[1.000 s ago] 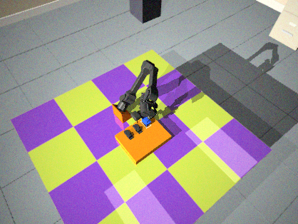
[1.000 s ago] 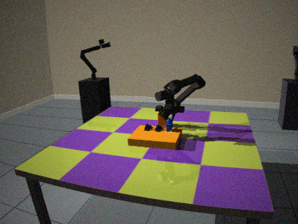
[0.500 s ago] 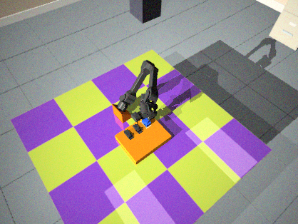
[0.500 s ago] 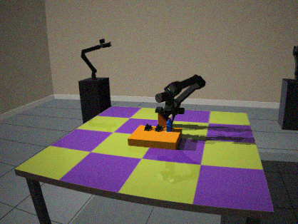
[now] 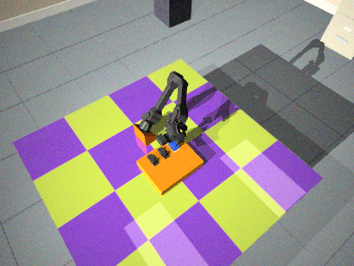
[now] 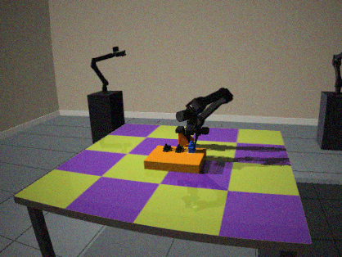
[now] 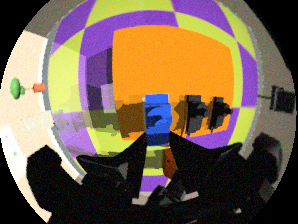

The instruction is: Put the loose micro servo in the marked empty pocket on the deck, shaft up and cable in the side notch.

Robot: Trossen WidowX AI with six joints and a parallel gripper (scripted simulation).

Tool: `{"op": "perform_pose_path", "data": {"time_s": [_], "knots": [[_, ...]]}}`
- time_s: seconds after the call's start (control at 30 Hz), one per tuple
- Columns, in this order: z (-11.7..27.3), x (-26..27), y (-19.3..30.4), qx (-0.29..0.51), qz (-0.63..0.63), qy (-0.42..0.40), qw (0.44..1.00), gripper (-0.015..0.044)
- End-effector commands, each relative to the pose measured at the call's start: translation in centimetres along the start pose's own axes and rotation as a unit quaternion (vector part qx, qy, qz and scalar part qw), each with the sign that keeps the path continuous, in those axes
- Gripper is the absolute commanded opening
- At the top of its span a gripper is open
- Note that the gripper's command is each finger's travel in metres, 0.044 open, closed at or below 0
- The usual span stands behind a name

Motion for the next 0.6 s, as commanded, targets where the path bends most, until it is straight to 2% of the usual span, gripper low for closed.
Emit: {"op": "perform_pose_path", "data": {"time_s": [0.0, 0.57], "knots": [[-0.4, -0.1, 0.1, -0.001, -0.001, 0.0, 1.0, 0.0], [-1.9, 0.0, 0.1, -0.001, -0.001, 0.0, 1.0, 0.0]]}}
Point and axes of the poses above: the point midway between the two fingers, 35 mm back from their tips, its own z axis back along the fingers, its own x axis across the jaws, y = z × x, the point moved 9 cm from there along z, back along the fingers
